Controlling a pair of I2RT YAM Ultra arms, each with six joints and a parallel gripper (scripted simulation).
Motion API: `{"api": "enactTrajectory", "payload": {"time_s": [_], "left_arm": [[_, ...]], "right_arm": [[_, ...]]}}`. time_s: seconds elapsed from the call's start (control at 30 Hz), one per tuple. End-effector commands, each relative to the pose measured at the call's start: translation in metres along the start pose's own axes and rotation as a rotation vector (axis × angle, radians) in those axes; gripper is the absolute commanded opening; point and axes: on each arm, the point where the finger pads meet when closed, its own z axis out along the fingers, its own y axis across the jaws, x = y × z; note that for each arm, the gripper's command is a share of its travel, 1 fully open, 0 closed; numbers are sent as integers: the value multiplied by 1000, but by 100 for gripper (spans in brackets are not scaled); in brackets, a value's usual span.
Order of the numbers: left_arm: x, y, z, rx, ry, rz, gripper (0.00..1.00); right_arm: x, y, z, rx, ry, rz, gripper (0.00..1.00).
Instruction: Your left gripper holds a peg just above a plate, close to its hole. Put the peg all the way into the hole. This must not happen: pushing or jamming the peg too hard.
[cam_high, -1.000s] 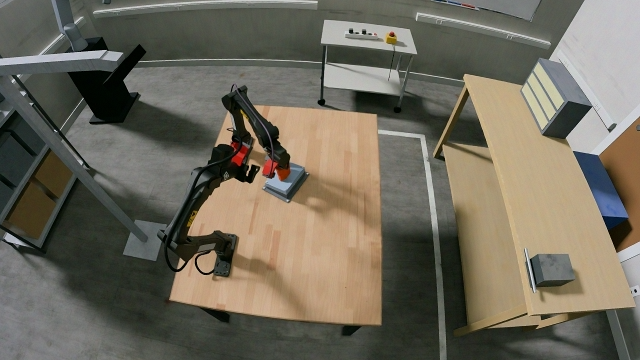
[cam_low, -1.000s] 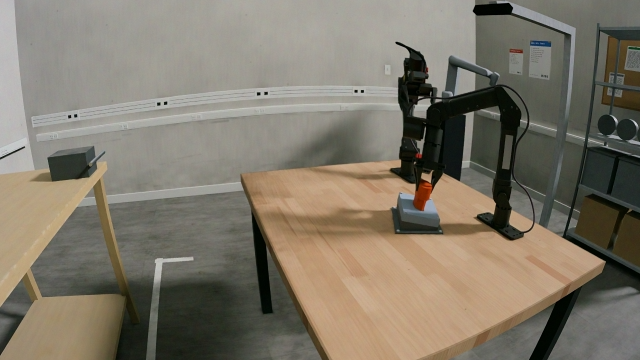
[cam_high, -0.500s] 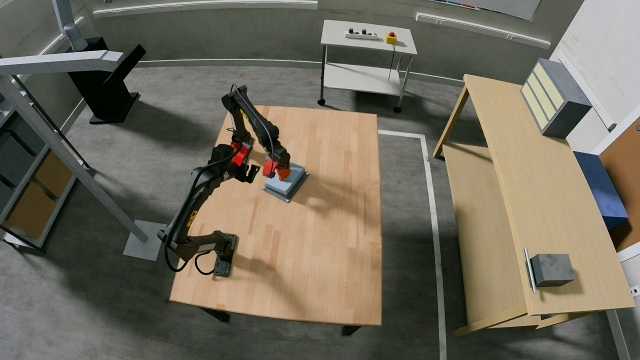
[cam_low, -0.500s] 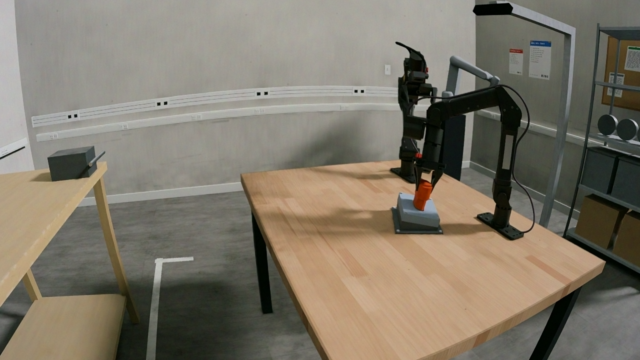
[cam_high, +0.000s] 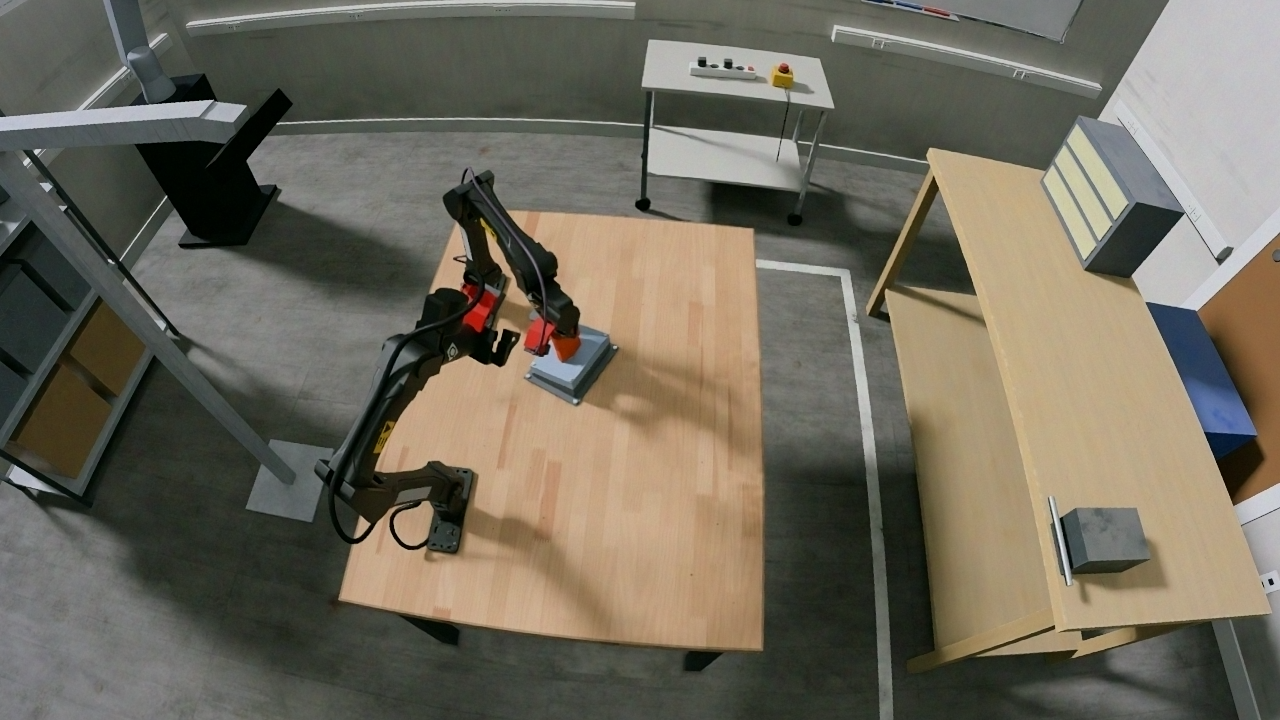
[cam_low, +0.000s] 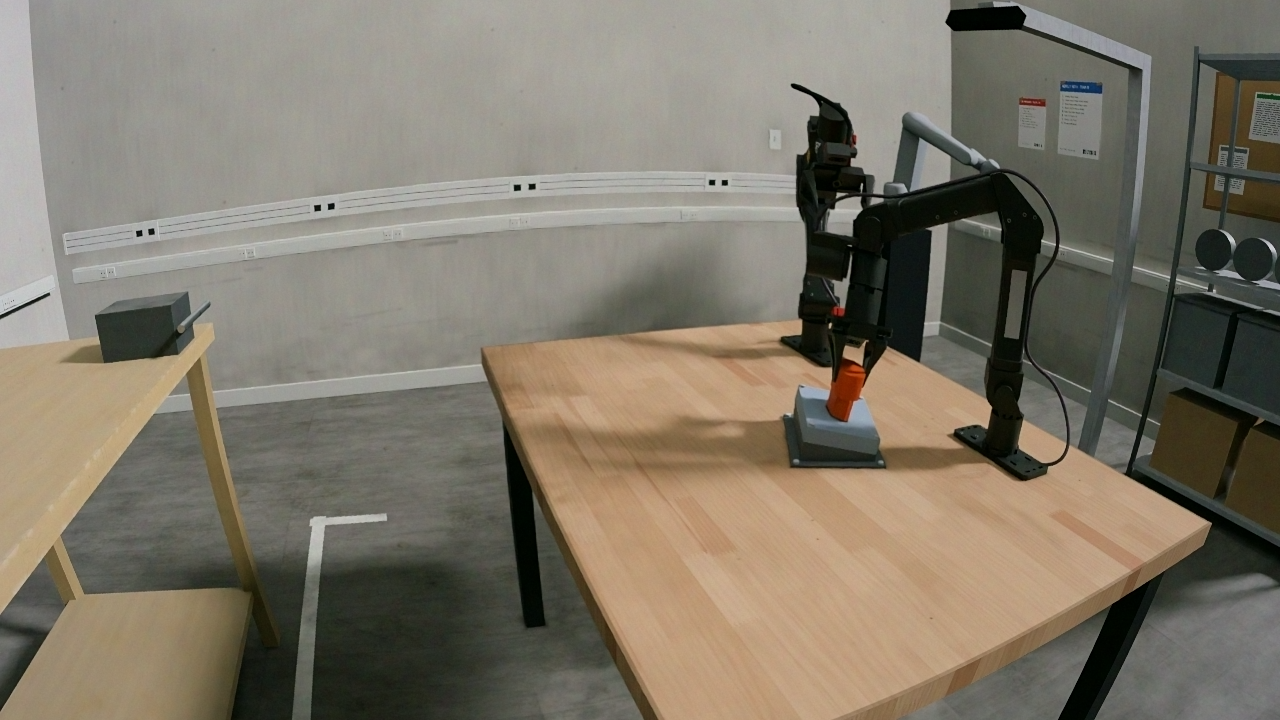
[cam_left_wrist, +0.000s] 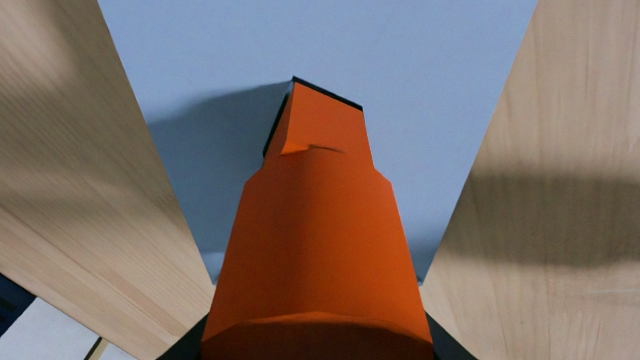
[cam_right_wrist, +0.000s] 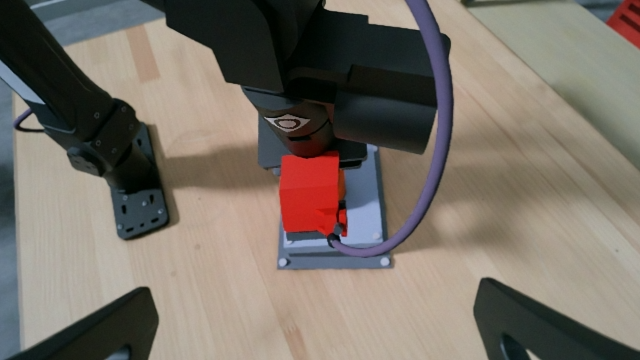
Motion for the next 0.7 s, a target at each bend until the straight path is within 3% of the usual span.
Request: {"api": "enactTrajectory", "payload": {"time_s": [0.0, 0.67], "left_arm": [[-1, -1, -4, -7, -2, -2, 39], [-1, 5, -4, -26, -7, -11, 39]], "right_arm": [[-10, 0, -12, 5, -39, 0, 100], [-10, 0, -12, 5, -39, 0, 100]]}}
